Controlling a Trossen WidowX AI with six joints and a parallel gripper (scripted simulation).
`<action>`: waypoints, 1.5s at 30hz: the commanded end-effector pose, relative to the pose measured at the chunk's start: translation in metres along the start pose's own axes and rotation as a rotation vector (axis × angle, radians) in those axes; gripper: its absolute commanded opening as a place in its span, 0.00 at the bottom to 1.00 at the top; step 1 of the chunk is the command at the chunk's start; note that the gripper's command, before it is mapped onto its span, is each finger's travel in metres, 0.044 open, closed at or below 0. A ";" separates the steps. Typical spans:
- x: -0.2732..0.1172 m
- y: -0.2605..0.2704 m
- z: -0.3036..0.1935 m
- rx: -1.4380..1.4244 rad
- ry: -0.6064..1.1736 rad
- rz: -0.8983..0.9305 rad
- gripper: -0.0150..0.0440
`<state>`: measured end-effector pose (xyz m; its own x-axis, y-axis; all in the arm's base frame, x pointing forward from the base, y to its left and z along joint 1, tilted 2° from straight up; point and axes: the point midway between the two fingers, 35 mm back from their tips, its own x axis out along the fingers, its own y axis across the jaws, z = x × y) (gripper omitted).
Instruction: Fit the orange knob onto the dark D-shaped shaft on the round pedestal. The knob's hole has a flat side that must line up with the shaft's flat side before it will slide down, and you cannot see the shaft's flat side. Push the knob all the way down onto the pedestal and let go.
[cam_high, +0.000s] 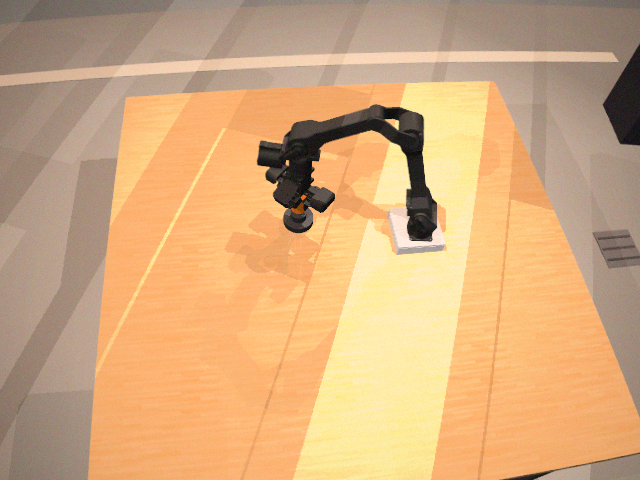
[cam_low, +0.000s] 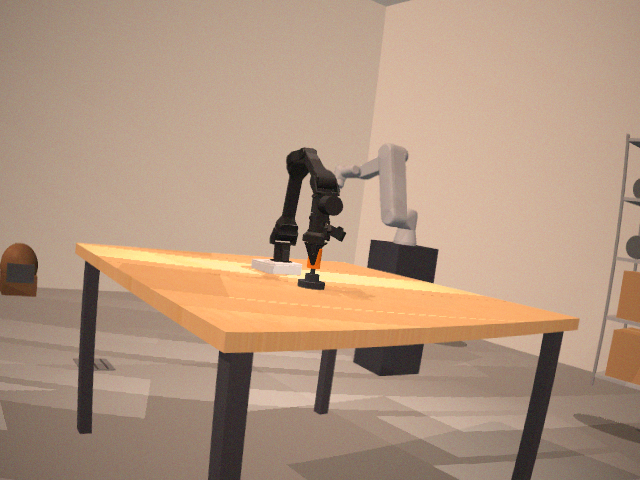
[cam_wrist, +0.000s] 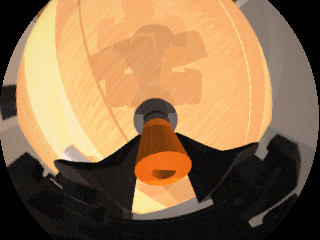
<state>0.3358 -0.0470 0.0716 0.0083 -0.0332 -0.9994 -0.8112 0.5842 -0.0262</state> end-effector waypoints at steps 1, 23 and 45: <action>0.000 -0.001 0.000 -0.005 0.004 -0.003 0.25; -0.004 -0.001 0.000 -0.016 0.004 -0.003 0.25; 0.000 -0.002 0.000 -0.215 0.004 -0.003 0.25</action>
<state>0.3365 -0.0471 0.0727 0.0079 -0.0331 -0.9994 -0.9148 0.4034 -0.0206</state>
